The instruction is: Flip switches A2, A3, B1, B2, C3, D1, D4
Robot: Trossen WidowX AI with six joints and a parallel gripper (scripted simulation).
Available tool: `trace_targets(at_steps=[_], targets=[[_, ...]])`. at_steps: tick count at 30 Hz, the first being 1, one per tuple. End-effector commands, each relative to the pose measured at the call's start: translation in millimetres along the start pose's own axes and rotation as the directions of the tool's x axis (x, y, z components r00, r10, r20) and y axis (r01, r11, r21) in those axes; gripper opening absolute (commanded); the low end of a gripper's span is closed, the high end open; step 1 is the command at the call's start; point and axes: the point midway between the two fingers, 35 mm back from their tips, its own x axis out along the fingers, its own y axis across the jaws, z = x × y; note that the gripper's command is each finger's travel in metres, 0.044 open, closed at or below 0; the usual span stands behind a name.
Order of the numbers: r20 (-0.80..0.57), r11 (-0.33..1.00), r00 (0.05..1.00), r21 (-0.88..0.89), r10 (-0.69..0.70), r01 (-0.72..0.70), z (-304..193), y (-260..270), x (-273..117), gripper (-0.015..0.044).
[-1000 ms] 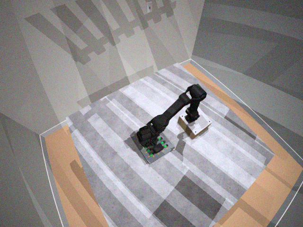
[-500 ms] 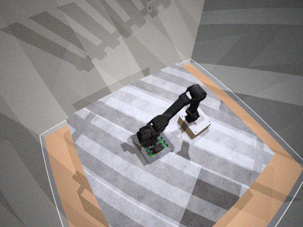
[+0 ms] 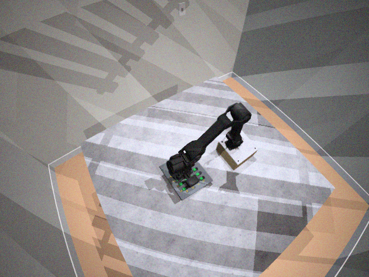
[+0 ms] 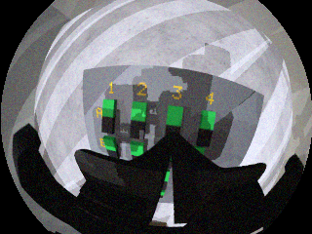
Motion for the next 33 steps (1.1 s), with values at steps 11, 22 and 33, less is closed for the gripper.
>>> trace_targets(at_steps=[11,22,33], targets=[[0.001,1.0,1.0,0.004,0.004,-0.004,0,1,2,0.0],[0.001,1.0,1.0,0.004,0.004,-0.004,0,1,4,0.0],[-0.026,1.0,1.0,0.004,0.004,-0.003,3,0,-61,0.0]])
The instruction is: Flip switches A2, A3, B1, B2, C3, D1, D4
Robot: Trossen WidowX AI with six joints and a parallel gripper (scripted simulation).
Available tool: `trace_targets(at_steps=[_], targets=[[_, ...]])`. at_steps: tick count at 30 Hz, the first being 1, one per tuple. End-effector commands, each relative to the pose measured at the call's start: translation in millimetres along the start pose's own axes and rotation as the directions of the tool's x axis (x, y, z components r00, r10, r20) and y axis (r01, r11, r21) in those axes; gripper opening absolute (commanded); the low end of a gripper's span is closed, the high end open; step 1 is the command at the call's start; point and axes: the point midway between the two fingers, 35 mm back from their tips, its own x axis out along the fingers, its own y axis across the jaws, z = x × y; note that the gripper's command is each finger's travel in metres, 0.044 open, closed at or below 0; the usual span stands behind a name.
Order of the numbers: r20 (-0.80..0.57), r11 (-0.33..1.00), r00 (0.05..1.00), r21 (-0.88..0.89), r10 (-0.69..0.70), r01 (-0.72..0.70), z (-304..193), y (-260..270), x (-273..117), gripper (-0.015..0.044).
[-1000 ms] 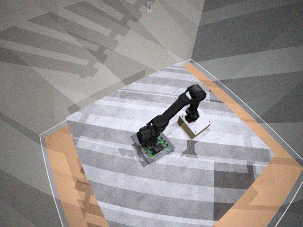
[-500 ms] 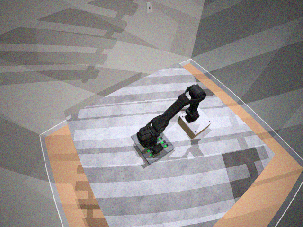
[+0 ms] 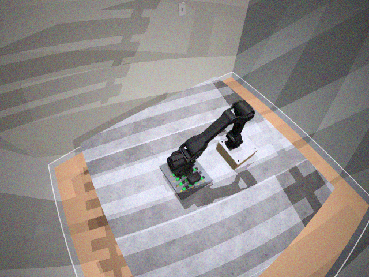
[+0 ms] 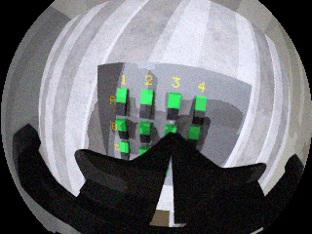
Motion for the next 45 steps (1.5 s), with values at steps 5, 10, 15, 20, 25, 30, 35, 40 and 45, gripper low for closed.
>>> trace_targets(at_steps=[5,10,15,20,25,30,35,40,45], targets=[[0.023,1.0,1.0,-0.005,0.003,-0.003,3,9,-26,0.0],[0.022,1.0,1.0,-0.004,0.008,-0.008,-16,64,-25,0.0],[0.022,1.0,1.0,-0.004,0.009,-0.009,-17,66,-25,0.0],[-0.002,1.0,1.0,-0.004,0.009,-0.009,-15,67,8,0.0],[-0.003,1.0,1.0,-0.004,0.009,-0.009,-15,67,10,0.0],[-0.003,1.0,1.0,-0.004,0.009,-0.009,-15,67,20,0.0],[-0.003,1.0,1.0,-0.004,0.009,-0.009,-15,67,25,0.0],[-0.003,1.0,1.0,-0.004,0.009,-0.009,-15,67,32,0.0],[-0.003,1.0,1.0,-0.004,0.009,-0.009,-15,67,34,0.0]])
